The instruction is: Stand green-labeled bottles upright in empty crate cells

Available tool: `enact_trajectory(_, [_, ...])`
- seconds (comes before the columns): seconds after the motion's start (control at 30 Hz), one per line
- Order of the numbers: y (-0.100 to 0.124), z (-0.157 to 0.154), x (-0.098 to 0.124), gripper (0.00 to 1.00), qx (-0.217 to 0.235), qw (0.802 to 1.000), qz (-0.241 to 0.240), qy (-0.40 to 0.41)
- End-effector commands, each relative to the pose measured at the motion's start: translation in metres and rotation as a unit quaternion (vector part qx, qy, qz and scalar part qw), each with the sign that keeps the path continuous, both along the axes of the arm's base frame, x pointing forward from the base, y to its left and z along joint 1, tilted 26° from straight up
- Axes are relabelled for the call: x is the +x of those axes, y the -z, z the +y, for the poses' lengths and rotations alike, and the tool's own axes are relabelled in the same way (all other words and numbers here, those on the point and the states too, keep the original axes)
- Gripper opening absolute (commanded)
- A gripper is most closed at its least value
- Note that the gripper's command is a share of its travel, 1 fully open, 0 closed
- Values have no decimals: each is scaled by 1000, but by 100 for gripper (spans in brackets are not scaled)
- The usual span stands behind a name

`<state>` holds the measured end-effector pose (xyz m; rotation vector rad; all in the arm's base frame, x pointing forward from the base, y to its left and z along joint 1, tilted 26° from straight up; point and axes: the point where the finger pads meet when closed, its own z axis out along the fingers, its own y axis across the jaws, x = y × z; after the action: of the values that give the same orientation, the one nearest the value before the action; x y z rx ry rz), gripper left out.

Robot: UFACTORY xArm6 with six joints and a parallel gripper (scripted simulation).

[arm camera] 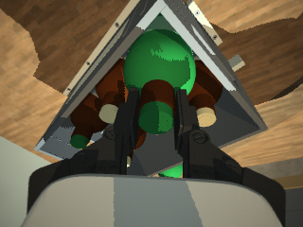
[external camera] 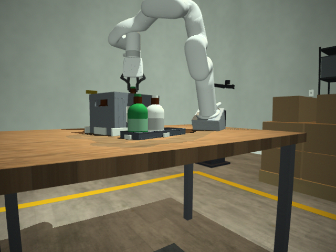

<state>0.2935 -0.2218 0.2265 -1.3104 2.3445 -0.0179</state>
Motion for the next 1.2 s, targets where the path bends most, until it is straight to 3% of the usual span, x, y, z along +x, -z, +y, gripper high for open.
enact_trajectory(0.0, [0, 0, 1, 0, -1, 1000, -1, 0])
enact_trajectory(1.17, [4, 1, 3, 0, -1, 1000, -1, 0])
